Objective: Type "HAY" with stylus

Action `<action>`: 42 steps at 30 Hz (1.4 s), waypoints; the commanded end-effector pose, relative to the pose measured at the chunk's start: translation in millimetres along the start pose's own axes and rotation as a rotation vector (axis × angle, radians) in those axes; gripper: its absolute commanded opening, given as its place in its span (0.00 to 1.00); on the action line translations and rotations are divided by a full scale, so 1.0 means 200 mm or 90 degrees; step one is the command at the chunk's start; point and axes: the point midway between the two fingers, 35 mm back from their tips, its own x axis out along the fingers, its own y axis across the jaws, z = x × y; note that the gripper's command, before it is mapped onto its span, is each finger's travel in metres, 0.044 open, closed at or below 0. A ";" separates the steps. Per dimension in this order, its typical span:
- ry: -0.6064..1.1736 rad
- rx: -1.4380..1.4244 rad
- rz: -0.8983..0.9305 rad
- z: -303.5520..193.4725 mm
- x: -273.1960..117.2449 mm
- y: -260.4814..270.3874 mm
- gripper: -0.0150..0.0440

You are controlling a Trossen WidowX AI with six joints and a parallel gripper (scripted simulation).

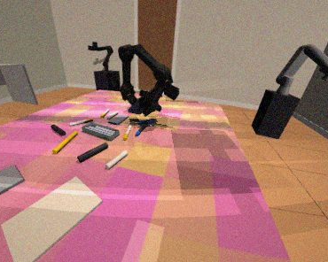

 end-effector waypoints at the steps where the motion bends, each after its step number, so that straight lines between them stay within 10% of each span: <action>1: -0.006 0.000 -0.002 -0.01 0.02 -0.01 0.51; 42: -0.006 0.000 -0.002 -0.05 0.10 -0.01 0.51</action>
